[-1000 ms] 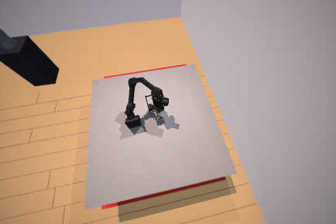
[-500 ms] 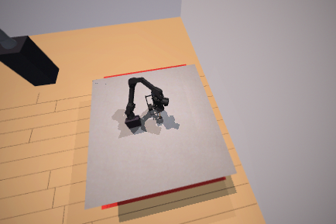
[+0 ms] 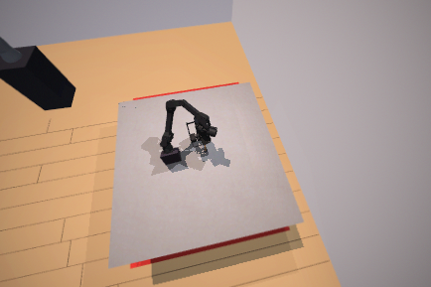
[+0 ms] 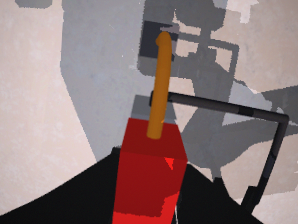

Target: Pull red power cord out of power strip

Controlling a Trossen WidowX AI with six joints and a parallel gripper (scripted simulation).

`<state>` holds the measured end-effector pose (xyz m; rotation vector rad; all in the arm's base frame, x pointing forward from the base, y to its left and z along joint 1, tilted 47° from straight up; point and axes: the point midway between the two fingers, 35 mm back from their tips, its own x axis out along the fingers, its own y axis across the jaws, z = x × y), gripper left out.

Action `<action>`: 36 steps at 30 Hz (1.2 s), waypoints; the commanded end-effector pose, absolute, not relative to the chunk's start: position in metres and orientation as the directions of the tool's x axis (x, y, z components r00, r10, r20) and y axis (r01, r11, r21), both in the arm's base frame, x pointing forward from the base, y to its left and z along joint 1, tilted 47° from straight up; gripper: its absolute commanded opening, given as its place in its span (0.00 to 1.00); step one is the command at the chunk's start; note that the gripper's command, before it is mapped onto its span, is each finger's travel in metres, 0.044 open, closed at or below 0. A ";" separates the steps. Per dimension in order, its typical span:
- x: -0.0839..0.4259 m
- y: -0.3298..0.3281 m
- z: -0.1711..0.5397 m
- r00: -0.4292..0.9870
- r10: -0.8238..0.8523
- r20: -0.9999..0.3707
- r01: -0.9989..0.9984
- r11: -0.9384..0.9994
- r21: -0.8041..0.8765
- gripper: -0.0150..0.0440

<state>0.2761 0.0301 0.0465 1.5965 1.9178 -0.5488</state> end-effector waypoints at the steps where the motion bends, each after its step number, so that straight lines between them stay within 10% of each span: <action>1: 0.282 0.012 0.034 -0.102 0.715 -0.692 0.980 0.192 0.054 0.25; 21: 0.286 -0.013 0.014 -0.102 0.715 -0.692 0.980 0.191 0.053 0.25; 27: 0.285 0.003 0.021 -0.119 0.719 -0.685 0.975 0.216 0.058 0.52; 36: 0.285 0.003 0.021 -0.119 0.719 -0.685 0.975 0.216 0.058 0.53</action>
